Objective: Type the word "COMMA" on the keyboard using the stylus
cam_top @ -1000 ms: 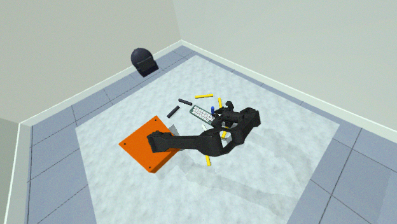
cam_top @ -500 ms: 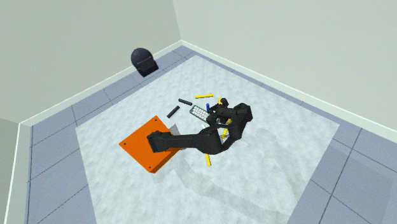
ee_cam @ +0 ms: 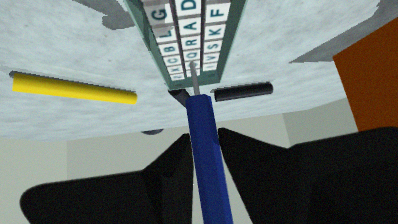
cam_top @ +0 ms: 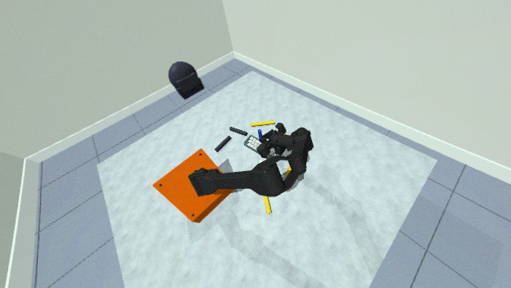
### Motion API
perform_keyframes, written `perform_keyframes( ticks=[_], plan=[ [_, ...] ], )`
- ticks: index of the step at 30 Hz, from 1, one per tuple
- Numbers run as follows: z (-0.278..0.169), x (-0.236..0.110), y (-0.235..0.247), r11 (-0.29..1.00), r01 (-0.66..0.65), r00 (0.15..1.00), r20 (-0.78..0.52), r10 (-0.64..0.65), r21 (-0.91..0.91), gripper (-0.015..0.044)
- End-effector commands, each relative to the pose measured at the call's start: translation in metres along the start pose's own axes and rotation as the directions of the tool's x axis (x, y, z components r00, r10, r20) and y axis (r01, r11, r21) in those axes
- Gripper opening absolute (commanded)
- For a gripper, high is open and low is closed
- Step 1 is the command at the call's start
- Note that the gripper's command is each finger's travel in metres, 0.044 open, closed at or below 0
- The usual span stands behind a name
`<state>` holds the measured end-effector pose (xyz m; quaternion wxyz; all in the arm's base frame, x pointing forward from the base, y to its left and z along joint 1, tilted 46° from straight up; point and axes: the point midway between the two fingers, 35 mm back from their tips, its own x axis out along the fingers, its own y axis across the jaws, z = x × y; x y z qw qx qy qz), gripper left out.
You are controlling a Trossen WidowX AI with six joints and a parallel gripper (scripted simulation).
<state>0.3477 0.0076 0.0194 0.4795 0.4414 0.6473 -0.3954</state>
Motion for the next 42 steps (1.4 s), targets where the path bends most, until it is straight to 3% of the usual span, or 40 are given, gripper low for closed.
perform_keyframes(
  ticks=[1, 6, 9, 10, 42],
  plan=[
    [0.012, 0.008, -0.002, 1.000, 0.003, 1.000, -0.005, -0.003, 0.005, 0.0000],
    [0.013, 0.009, -0.002, 1.000, 0.003, 1.000, -0.005, -0.003, 0.005, 0.0000],
    [0.015, 0.011, -0.002, 1.000, 0.003, 1.000, -0.005, -0.003, 0.005, 0.0079],
    [0.015, 0.011, -0.002, 1.000, 0.003, 1.000, -0.005, -0.003, 0.005, 0.0081],
    [0.023, 0.014, -0.002, 1.000, 0.003, 1.000, -0.004, -0.003, 0.005, 0.0081]
  ],
)
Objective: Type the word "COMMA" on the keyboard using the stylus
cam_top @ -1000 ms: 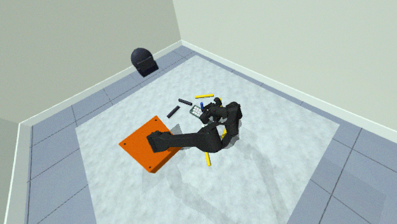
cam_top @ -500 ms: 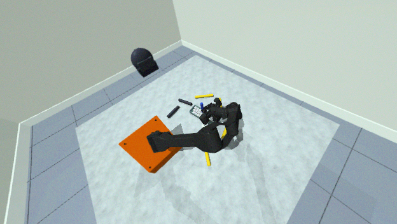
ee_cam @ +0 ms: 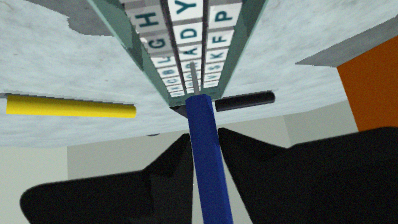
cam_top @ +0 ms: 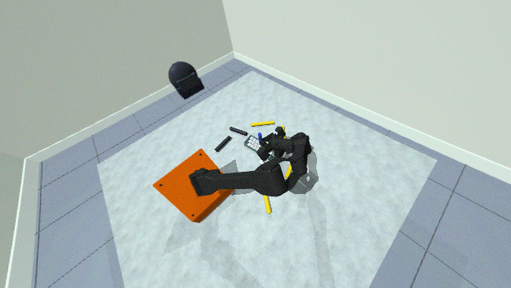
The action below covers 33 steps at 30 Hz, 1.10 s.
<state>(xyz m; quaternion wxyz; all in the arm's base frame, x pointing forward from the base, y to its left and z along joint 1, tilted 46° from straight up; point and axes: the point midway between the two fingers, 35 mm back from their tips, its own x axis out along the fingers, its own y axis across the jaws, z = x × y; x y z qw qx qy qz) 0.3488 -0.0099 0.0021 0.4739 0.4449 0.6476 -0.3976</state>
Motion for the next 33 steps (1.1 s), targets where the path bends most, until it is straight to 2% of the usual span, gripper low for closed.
perform_keyframes(
  ticks=[1, 33],
  plan=[
    [0.0027, 0.0013, 0.0001, 1.000, 0.001, 1.000, 0.004, -0.001, -0.006, 0.0081],
    [0.0094, 0.0051, 0.0001, 1.000, 0.001, 1.000, 0.004, -0.001, -0.006, 0.0081]
  ],
)
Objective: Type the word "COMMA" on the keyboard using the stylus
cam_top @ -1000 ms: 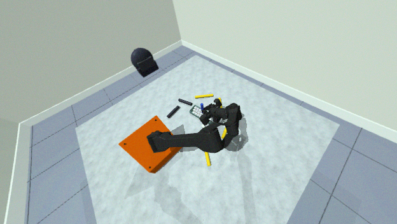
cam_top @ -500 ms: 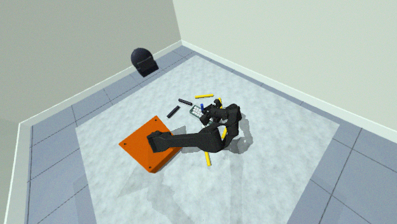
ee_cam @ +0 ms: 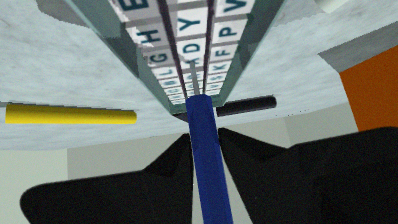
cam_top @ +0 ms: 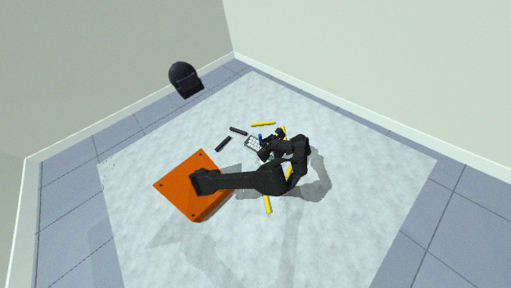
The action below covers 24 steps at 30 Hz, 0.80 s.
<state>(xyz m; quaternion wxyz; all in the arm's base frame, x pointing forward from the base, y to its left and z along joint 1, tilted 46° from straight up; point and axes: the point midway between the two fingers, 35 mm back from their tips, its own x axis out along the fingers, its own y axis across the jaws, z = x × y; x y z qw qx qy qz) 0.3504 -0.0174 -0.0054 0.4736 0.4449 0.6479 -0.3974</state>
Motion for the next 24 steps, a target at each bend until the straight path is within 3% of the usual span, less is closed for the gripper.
perform_keyframes(
  ticks=[1, 13, 24],
  plan=[
    [0.000, 0.000, 0.000, 1.000, 0.001, 1.000, 0.005, -0.001, -0.005, 0.0081],
    [-0.031, -0.018, -0.002, 1.000, 0.000, 1.000, 0.003, 0.000, -0.006, 0.0081],
    [-0.030, -0.017, 0.000, 1.000, -0.002, 1.000, 0.009, 0.002, -0.017, 0.0081]
  ],
)
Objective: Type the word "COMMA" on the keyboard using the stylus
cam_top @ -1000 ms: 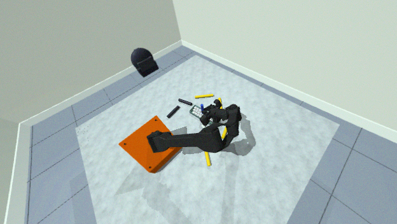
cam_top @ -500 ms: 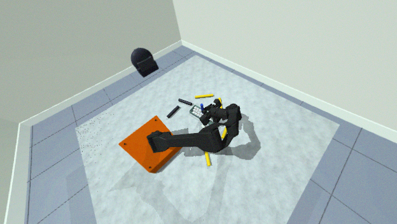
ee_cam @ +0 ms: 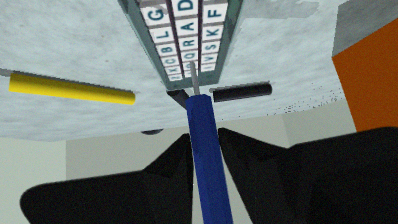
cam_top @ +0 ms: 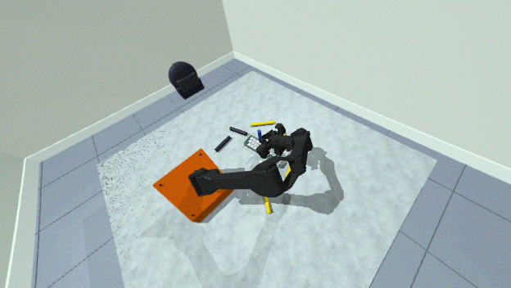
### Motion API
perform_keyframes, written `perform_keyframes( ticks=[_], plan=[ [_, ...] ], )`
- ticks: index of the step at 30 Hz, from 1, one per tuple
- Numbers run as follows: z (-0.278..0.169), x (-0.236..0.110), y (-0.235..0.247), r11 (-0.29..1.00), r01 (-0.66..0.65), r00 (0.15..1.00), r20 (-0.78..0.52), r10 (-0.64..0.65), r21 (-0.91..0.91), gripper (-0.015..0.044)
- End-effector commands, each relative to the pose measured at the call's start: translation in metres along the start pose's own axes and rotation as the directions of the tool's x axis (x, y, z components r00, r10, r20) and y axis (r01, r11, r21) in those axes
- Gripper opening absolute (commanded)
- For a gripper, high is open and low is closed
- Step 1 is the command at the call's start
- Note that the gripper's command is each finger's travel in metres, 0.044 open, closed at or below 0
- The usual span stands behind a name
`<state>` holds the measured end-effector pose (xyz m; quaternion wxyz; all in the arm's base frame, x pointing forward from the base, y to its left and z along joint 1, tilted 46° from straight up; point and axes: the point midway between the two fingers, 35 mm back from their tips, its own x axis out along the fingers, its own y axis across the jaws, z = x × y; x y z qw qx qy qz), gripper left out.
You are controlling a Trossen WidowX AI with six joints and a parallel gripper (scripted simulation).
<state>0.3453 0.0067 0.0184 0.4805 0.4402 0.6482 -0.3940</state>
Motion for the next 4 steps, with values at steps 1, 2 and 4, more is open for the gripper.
perform_keyframes(
  ticks=[1, 2, 4],
  plan=[
    [0.0000, 0.0003, 0.0002, 1.000, 0.000, 1.000, 0.000, 0.000, -0.002, 0.0081],
    [0.0000, 0.0003, 0.0002, 1.000, 0.000, 1.000, 0.000, 0.000, -0.002, 0.0081],
    [0.0000, 0.0003, 0.0002, 1.000, 0.000, 1.000, 0.000, 0.000, -0.002, 0.0081]
  ],
)
